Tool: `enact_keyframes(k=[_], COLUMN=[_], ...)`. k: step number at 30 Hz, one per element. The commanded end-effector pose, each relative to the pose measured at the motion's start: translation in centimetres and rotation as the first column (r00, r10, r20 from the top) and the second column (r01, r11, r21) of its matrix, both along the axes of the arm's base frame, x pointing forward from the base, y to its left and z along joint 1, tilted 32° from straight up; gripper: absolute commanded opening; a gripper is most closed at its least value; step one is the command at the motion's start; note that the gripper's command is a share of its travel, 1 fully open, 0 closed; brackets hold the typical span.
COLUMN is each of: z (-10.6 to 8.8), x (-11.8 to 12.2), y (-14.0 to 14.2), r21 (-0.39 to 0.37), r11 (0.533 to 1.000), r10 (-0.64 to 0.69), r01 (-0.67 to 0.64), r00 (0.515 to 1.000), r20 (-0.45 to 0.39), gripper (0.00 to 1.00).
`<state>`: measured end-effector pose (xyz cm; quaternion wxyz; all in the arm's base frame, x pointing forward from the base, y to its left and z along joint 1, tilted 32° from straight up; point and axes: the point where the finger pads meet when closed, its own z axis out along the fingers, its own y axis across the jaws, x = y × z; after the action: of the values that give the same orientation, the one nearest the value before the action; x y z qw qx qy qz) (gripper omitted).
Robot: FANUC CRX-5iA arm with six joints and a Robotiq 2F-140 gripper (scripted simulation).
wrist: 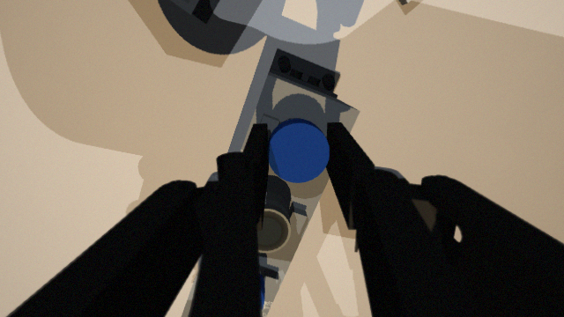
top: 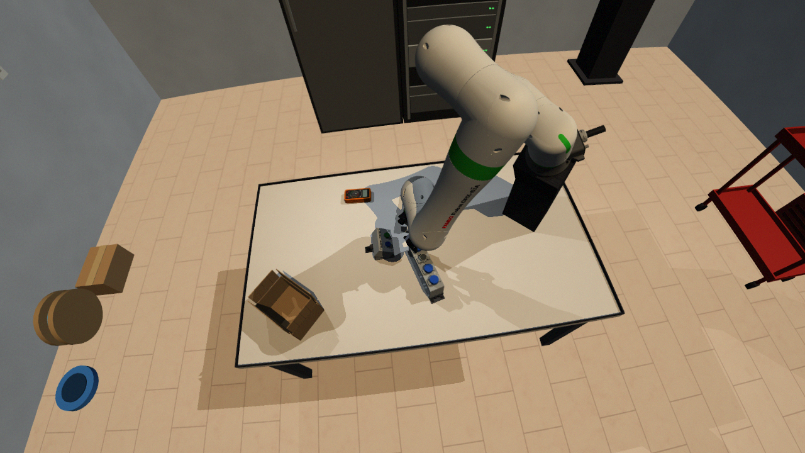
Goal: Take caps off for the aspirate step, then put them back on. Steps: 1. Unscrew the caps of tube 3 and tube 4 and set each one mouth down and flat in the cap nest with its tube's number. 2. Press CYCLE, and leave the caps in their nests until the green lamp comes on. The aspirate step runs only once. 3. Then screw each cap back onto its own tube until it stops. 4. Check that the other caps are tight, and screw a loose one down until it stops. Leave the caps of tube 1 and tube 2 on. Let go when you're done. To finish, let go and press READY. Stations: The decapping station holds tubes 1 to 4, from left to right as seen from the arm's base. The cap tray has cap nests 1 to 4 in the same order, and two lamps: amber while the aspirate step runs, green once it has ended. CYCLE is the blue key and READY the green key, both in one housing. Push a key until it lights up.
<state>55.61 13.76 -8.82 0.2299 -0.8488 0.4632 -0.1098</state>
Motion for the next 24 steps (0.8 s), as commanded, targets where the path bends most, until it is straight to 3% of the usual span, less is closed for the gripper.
enact_keyframes(k=[1,6,7,19,22,24], z=[0.05,0.07,0.02,0.01,-0.05,-0.04], x=[0.0,-0.01,0.01,0.01,0.04,0.04], y=[-0.08,-0.09,-0.06,-0.07,-0.06,-0.05], r21=[-0.006,-0.006,-0.006,-0.006,0.096,0.125], r11=[0.99,0.99,0.99,0.99,0.993,0.981], r10=[0.141,0.141,0.141,0.141,-0.072,-0.14], r01=[-0.141,-0.141,-0.141,-0.141,0.075,0.147], r00=[0.989,0.989,0.989,0.989,0.997,0.988], r20=[0.051,0.051,0.051,0.051,-0.031,-0.062], gripper=[0.3,0.3,0.41,0.41,0.41,0.41])
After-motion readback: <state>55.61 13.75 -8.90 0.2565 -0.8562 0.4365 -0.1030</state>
